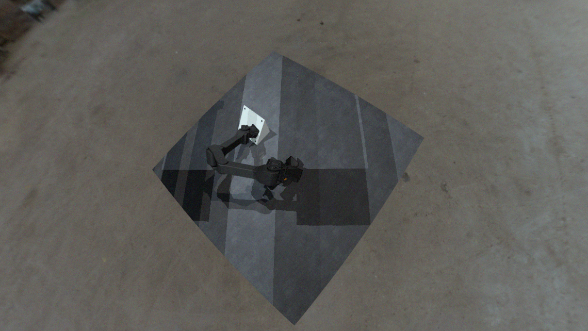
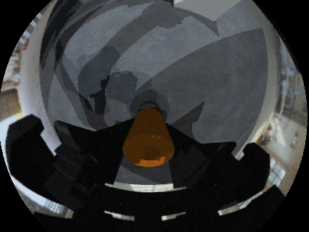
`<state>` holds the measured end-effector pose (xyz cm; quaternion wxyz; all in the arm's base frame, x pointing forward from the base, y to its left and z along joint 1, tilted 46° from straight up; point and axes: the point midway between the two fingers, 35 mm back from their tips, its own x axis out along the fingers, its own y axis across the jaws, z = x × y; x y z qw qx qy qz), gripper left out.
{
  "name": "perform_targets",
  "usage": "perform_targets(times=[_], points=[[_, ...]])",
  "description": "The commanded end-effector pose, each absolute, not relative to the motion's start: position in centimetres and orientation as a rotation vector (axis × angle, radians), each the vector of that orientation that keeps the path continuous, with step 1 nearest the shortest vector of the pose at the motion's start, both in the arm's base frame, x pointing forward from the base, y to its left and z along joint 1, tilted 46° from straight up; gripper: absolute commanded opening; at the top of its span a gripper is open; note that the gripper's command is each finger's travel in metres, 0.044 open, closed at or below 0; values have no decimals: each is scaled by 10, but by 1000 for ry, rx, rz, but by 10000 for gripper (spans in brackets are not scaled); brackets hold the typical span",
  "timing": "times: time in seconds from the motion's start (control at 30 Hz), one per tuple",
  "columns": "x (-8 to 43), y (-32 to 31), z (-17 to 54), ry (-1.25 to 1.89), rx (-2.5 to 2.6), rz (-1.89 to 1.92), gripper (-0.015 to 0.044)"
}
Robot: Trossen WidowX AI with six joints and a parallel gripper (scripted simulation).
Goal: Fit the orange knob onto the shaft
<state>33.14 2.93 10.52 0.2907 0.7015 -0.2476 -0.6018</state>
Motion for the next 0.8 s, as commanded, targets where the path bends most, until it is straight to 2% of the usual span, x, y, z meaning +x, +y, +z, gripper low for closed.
perform_targets(times=[0.0,0.53,0.77], points=[[332,28,104,-656,1870,-1603,0],[330,31,108,-656,1870,-1603,0],[331,31,107,-492,1738,-1606,0]])
